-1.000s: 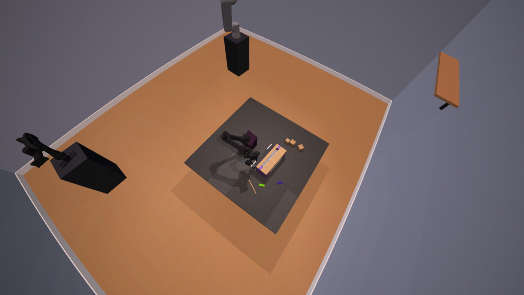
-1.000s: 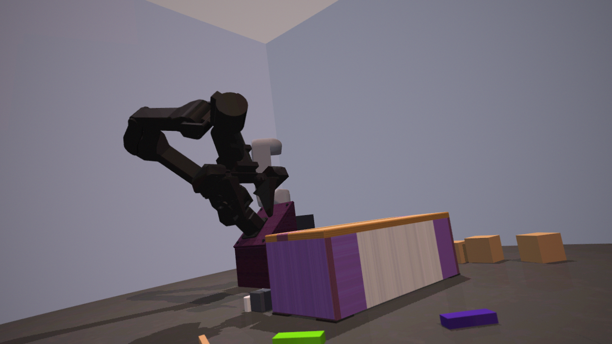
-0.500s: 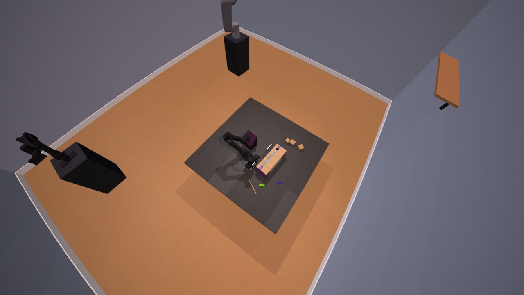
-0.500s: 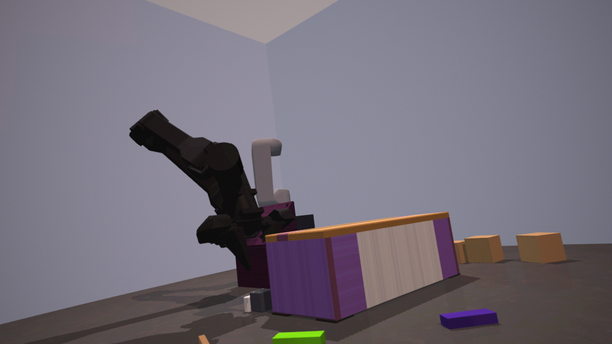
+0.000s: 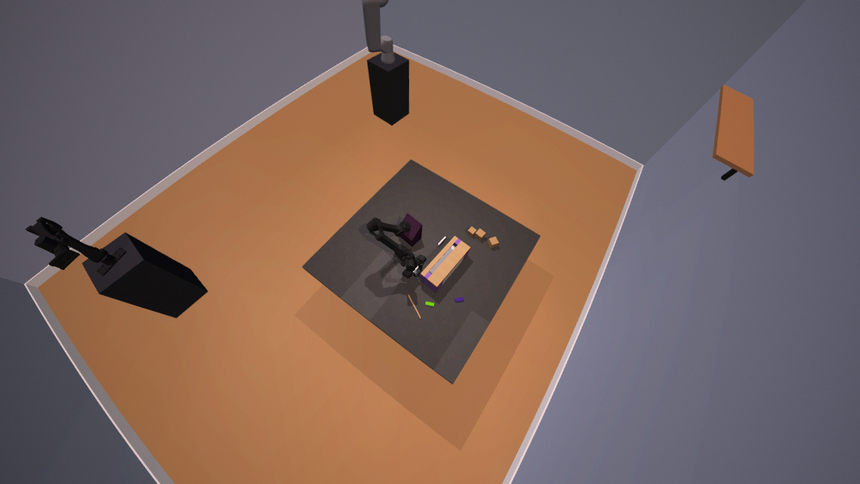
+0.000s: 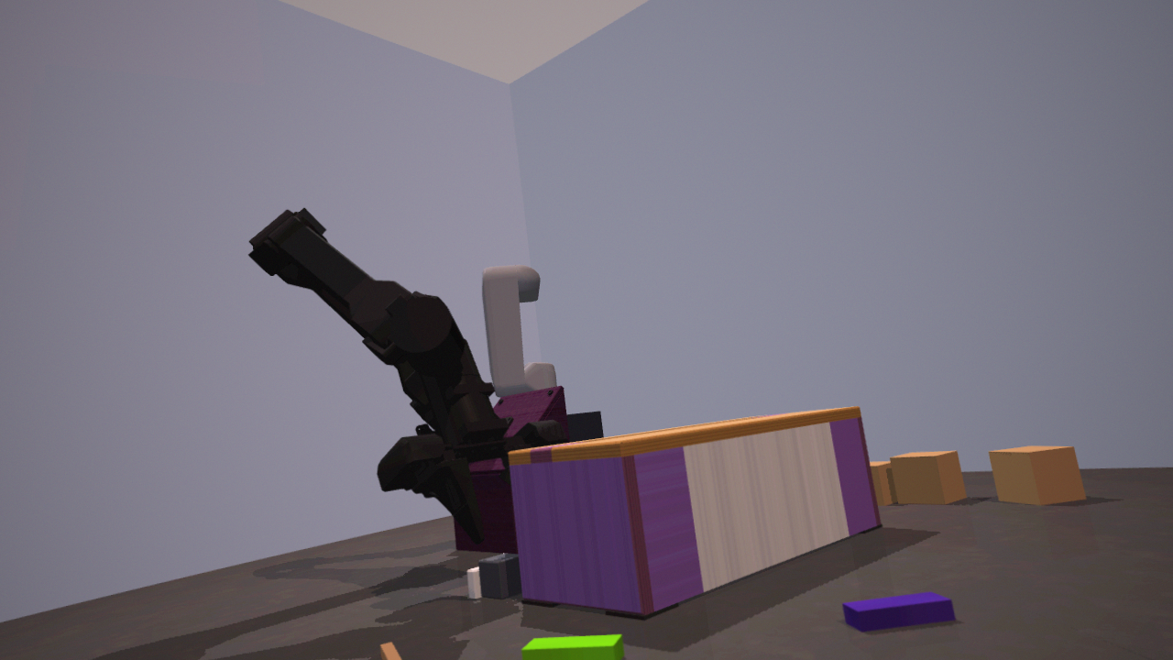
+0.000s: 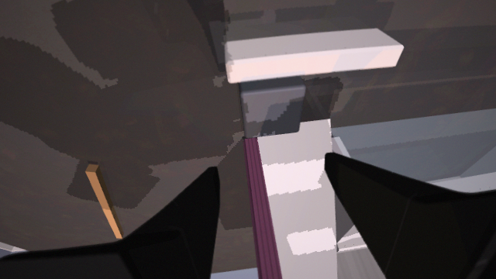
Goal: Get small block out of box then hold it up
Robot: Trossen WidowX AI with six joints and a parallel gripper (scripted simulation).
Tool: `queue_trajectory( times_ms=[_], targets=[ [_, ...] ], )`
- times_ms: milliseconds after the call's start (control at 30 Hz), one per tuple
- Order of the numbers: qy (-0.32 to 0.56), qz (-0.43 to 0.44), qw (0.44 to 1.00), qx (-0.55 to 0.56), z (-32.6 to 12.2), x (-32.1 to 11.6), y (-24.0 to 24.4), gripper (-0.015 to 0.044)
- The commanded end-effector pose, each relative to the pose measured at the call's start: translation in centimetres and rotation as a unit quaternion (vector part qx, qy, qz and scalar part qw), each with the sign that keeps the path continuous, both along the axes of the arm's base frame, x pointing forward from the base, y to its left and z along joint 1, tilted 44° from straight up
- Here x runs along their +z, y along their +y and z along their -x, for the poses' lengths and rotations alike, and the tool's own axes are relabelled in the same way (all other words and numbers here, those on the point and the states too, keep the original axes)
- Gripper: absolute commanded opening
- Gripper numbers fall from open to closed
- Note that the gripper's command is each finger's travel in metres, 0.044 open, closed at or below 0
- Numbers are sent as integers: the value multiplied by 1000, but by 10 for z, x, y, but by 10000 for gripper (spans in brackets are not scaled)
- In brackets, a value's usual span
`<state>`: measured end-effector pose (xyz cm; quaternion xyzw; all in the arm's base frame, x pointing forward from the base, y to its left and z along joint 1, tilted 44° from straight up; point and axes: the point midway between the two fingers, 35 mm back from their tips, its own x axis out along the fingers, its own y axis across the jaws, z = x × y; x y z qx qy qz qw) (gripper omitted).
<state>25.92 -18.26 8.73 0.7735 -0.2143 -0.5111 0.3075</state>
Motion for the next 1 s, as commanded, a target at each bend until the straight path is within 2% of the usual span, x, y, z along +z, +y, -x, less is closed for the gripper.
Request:
queue_trajectory(
  times_ms=[0, 833, 967],
  targets=[
    [3, -1, 1000, 3, 0, -7, -4, 285],
    [3, 1, 1000, 3, 5, -34, -29, 285],
    [3, 1, 1000, 3, 5, -34, -29, 180]
  ],
)
